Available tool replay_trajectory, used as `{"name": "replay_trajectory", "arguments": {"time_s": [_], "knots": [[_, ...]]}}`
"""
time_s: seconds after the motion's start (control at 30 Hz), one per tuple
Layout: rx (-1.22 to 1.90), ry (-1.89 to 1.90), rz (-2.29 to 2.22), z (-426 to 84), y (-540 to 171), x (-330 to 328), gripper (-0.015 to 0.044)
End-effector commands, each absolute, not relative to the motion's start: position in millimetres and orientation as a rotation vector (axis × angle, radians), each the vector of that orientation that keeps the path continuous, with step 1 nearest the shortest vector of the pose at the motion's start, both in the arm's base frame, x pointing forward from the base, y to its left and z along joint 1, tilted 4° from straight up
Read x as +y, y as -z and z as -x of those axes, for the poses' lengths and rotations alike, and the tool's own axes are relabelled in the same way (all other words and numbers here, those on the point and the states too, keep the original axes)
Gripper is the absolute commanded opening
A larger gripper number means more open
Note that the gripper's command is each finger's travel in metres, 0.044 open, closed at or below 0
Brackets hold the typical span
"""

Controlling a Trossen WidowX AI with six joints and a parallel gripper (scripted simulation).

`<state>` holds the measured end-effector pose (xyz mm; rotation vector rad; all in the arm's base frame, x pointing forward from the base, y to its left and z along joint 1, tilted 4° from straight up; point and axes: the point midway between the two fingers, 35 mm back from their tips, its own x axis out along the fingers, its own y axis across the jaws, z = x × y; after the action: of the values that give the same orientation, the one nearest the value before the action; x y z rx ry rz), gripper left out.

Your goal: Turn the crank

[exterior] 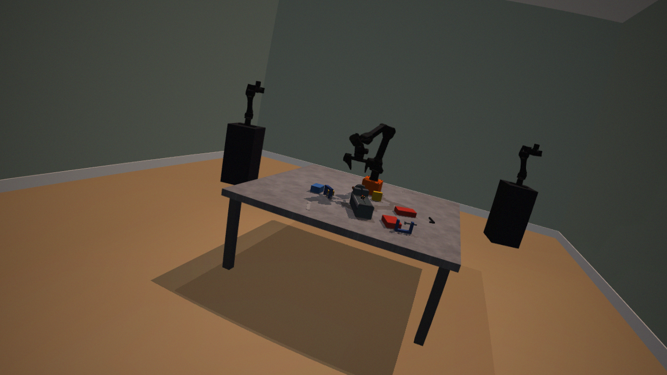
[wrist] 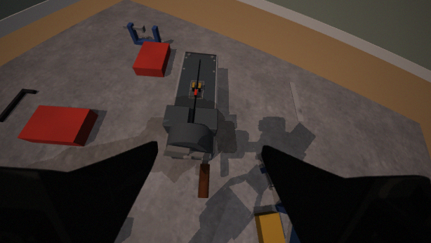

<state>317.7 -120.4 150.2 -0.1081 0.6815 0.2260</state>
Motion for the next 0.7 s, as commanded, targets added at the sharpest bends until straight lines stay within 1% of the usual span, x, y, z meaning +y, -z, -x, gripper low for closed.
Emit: {"name": "replay_trajectory", "arguments": {"time_s": [0.0,0.67], "knots": [[0.701,-0.263,0.194,-323,-153,-120,0.0440],[0.731,-0.710,1.106,-384,-171,-109,0.0440]]}}
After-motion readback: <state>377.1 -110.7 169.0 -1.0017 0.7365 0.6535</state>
